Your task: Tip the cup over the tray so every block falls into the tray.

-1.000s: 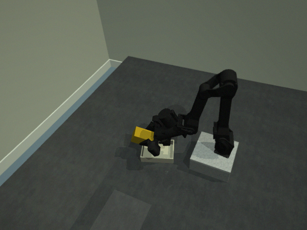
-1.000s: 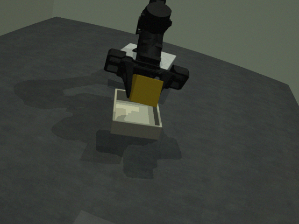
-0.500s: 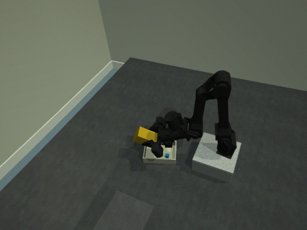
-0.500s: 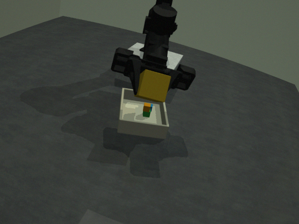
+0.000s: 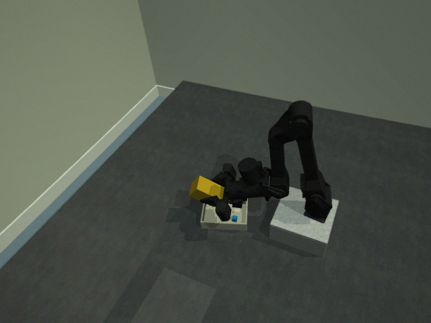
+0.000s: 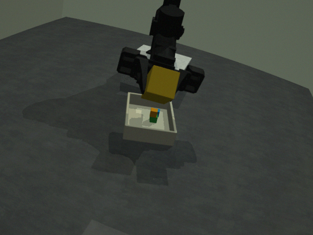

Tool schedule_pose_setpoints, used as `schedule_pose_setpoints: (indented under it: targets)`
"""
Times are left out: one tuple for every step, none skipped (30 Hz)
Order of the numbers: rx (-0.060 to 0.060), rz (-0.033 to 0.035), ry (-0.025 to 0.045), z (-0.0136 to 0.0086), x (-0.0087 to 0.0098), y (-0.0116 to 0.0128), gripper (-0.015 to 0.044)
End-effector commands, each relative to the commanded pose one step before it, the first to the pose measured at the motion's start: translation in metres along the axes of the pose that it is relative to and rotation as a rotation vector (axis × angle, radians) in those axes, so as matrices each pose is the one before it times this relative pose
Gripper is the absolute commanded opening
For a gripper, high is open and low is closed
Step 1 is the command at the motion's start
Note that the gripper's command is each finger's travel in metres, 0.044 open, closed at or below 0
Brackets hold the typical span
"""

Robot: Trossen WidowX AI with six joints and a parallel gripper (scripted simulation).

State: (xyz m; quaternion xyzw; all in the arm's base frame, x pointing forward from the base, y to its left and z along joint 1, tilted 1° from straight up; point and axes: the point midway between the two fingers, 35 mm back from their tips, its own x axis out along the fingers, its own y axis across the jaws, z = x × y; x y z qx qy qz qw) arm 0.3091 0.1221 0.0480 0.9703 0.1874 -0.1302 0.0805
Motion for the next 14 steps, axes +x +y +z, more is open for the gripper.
schedule_pose_setpoints:
  targets:
    - [-0.0002, 0.00571, 0.01963, -0.00001, -0.00393, 0.00057, 0.0000]
    - [0.0000, 0.00012, 0.00109, -0.00007, -0.00013, 0.00001, 0.0000]
    - [0.0000, 0.00000, 0.00000, 0.00000, 0.00000, 0.00000, 0.0000]
    - [0.0000, 0.00000, 0.00000, 0.00000, 0.00000, 0.00000, 0.0000]
    - [0.0000, 0.00000, 0.00000, 0.00000, 0.00000, 0.00000, 0.0000]
    - [0.0001, -0.00088, -0.00076, -0.00011, 0.00038, -0.00011, 0.0000]
    - [0.0003, -0.00219, -0.00189, -0.00029, 0.00095, -0.00027, 0.0000]
    - [0.0001, -0.00077, 0.00018, 0.00000, 0.00002, -0.00011, 0.0000]
    - [0.0000, 0.00000, 0.00000, 0.00000, 0.00000, 0.00000, 0.0000]
    - [0.0000, -0.00006, -0.00053, 0.00018, -0.00012, -0.00002, 0.0000]
    - [0.0000, 0.00000, 0.00000, 0.00000, 0.00000, 0.00000, 0.0000]
    - [0.0000, 0.00000, 0.00000, 0.00000, 0.00000, 0.00000, 0.0000]
    - [0.0000, 0.00000, 0.00000, 0.00000, 0.00000, 0.00000, 0.0000]
    - [0.0000, 0.00000, 0.00000, 0.00000, 0.00000, 0.00000, 0.0000]
